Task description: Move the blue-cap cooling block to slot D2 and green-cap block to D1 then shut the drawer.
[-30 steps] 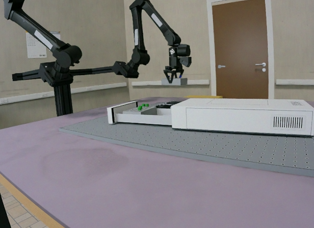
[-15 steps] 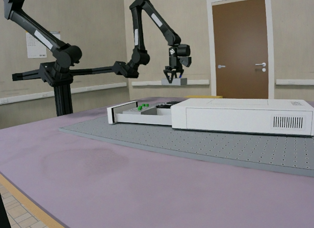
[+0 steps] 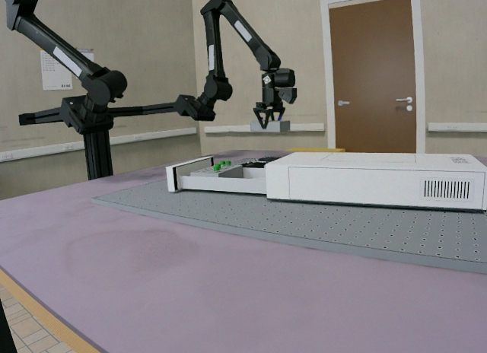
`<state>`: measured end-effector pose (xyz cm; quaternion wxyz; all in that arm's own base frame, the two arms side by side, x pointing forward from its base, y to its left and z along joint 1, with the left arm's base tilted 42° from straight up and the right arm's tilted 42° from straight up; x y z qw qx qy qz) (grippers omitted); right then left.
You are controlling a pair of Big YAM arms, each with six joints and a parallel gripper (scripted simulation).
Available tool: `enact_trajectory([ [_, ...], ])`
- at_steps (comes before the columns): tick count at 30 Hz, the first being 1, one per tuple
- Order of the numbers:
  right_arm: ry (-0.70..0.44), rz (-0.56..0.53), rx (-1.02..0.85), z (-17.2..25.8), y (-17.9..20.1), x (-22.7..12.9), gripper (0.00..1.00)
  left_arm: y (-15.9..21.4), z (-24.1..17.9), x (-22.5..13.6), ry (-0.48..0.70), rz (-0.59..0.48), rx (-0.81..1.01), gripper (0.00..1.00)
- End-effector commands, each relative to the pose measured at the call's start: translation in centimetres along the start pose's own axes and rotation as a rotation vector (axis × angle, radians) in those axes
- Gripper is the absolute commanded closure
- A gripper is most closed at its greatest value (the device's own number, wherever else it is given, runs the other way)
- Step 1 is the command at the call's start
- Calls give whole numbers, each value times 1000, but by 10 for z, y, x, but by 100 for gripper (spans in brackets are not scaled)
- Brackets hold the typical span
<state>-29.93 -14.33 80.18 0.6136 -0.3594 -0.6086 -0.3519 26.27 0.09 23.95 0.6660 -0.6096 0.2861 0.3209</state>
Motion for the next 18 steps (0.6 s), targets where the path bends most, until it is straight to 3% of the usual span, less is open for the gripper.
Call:
enact_trajectory([
  [1,-2,-17,-1,0,-10,1,100,-36,1,-30,0,-127,-1,100],
  [18,-2,-17,-1,0,-10,1,100,-46,6,42,-6,-85,0,100],
])
Point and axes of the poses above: on each arm, the point where the finger pads meet when closed, its own x axis out along the fingers, its own z axis across the jaws, y = z × x, the point moved 8 cm from there along -x, back along the fingers, and after that the axes turned 4 degrees about x, right-handed, at the moved point
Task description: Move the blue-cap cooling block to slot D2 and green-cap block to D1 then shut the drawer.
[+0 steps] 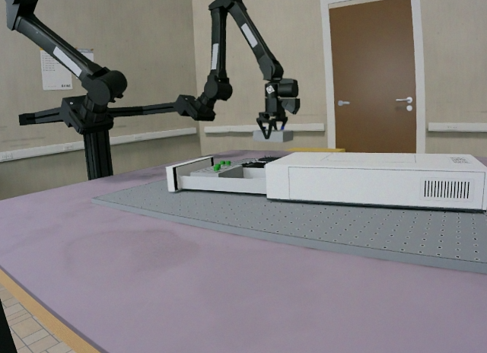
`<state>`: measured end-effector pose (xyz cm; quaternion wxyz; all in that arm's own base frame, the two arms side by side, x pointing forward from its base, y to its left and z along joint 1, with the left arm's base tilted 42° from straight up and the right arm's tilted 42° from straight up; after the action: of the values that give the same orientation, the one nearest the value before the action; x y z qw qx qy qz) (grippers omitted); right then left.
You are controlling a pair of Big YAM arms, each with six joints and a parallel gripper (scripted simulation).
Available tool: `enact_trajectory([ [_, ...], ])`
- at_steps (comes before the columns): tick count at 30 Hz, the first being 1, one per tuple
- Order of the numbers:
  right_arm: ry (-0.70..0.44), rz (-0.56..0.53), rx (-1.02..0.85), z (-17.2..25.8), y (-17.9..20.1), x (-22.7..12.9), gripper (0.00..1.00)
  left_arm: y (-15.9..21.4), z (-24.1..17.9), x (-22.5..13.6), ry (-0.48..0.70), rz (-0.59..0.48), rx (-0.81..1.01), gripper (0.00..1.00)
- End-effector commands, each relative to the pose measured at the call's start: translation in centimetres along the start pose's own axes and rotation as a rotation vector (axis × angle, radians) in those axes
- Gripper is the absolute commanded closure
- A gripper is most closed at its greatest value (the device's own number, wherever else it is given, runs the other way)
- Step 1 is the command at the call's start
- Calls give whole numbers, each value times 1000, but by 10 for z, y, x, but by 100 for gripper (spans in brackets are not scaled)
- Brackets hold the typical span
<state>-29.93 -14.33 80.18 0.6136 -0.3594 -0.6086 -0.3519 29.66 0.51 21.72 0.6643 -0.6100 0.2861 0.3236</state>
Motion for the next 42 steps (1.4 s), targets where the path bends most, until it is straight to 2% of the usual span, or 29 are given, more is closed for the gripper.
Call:
enact_trajectory([
  [1,-2,-17,-1,0,-10,1,100,-35,2,5,-1,-90,8,100],
  [8,-2,-17,-1,0,-10,1,100,-36,0,16,3,-89,16,100],
  [9,-2,-17,-1,0,-10,1,100,-35,0,14,-3,-121,9,100],
  [13,-2,-17,-1,0,-10,1,100,-40,5,11,-7,-120,3,100],
  [15,-2,-17,-1,0,-10,1,100,-39,4,20,-5,-86,5,100],
  [20,-2,-17,-1,0,-10,1,100,-36,-1,29,6,-87,14,100],
  [22,-2,-17,-1,0,-10,1,100,-36,-2,26,6,-120,15,100],
  [31,-2,-17,-1,0,-10,1,100,-39,0,24,1,-119,13,100],
  [42,-2,-17,-1,0,-10,1,100,-20,0,32,2,-86,14,100],
])
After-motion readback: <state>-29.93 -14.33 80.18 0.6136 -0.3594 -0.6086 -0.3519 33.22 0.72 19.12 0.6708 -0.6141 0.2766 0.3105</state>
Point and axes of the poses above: on each arm, the point where the finger pads meet when closed, its own x axis out along the fingers, its own z axis across the jaws, y = z × x, the point moved 8 cm from there along -x, back along the fingers, and after that the axes turned 4 degrees about x, right-handed, at the moved point
